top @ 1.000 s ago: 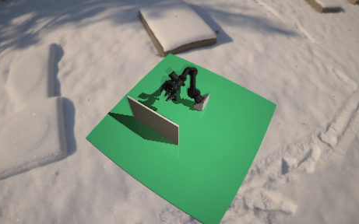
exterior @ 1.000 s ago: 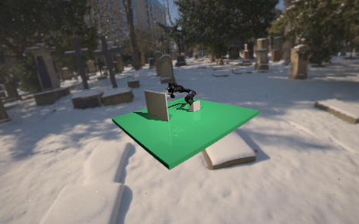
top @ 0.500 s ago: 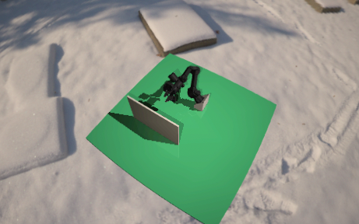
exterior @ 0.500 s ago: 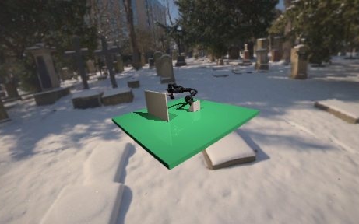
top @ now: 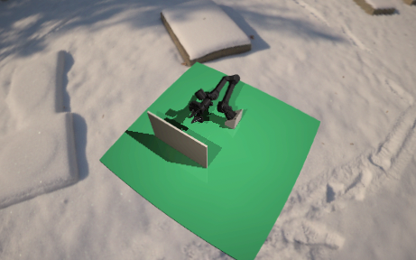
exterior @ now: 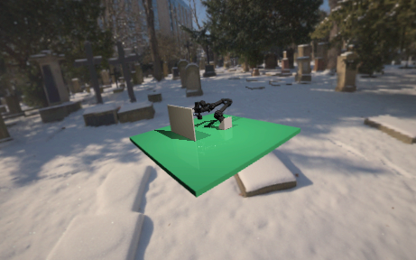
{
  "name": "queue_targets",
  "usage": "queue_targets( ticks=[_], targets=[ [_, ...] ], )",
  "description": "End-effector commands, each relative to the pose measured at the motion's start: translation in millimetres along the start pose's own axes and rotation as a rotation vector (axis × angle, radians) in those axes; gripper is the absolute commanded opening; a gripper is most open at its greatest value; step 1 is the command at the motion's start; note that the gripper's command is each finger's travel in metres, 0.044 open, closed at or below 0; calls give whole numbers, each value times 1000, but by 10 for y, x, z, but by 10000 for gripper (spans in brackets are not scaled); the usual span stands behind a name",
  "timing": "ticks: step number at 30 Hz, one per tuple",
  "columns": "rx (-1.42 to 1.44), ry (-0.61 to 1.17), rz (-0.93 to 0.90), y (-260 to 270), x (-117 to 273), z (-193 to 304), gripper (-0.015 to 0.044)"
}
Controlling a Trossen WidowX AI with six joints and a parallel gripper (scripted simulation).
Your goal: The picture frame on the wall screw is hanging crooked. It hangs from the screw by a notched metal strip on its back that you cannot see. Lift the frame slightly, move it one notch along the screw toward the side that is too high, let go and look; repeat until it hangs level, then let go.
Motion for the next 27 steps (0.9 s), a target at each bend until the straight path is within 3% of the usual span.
queue_targets(
  ticks=[1, 11, 23, 27],
  targets=[
    [-4, 4, 1, -26, 2, 14, 260],
    [-4, 3, 1, -15, -51, 1, 260],
    [-5, 1, -2, -18, -759, 5, 260],
    [-5, 1, -2, -27, -804, 16, 260]
  ],
)
Point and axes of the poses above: the point midway between the two fingers, 35 mm back from their tips, its own x axis back along the fingers, its own y axis across the jaws, z = x × y, the point moved 2 cm from there along x, back along the fingers
